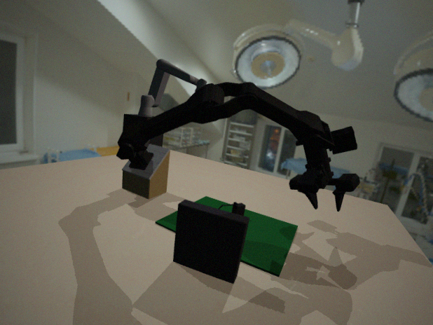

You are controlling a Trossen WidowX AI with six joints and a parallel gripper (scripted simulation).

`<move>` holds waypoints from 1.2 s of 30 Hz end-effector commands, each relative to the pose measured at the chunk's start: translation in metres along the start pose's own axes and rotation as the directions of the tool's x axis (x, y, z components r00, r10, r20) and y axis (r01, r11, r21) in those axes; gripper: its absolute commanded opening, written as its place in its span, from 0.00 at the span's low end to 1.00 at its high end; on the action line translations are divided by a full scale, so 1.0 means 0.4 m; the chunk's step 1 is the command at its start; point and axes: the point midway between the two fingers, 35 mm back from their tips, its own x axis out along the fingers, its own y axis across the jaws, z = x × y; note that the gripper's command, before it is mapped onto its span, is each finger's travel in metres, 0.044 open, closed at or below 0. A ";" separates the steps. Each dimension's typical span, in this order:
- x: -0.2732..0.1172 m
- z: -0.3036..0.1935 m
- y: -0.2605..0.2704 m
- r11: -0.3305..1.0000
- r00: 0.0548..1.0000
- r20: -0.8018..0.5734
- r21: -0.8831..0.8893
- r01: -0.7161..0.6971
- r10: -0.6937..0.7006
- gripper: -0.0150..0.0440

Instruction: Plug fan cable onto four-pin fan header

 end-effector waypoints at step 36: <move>-0.481 0.317 -0.266 -0.949 0.902 0.294 -0.118 -0.293 -0.316 1.00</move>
